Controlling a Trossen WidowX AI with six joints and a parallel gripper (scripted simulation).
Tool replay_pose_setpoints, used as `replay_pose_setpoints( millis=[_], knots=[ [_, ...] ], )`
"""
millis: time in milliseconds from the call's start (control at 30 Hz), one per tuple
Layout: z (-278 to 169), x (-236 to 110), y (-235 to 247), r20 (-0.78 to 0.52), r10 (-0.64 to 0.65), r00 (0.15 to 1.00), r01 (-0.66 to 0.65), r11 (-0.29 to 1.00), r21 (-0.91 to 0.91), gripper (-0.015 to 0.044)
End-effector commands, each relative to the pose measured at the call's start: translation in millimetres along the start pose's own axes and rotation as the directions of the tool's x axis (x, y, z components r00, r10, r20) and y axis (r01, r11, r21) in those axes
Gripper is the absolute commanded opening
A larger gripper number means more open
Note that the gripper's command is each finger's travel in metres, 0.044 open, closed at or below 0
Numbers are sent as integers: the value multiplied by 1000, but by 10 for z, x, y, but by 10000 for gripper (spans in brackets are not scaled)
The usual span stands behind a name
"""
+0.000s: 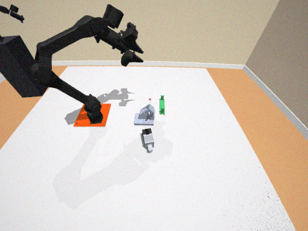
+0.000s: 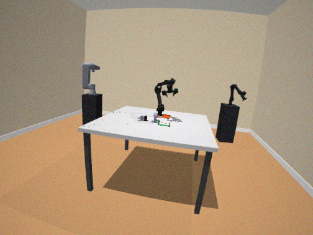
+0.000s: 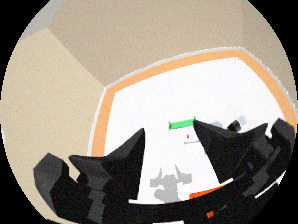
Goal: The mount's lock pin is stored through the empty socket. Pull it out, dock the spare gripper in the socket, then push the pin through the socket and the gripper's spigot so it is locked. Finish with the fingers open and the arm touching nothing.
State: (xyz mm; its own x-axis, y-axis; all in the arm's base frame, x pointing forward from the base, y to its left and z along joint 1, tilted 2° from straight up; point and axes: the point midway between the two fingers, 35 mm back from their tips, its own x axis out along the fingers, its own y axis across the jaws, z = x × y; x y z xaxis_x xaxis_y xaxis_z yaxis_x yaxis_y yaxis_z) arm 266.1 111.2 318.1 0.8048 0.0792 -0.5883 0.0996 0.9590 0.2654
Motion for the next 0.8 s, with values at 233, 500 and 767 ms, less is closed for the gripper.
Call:
replay_pose_setpoints(
  millis=[233,500,767],
  knots=[
    [-135,553,-248,-323,-183,929,-86,740,-668,300],
    [-245,828,-469,-515,-255,818,-365,461,-809,300],
    [-361,1048,-716,-692,-277,667,-672,177,-719,300]
  ],
)
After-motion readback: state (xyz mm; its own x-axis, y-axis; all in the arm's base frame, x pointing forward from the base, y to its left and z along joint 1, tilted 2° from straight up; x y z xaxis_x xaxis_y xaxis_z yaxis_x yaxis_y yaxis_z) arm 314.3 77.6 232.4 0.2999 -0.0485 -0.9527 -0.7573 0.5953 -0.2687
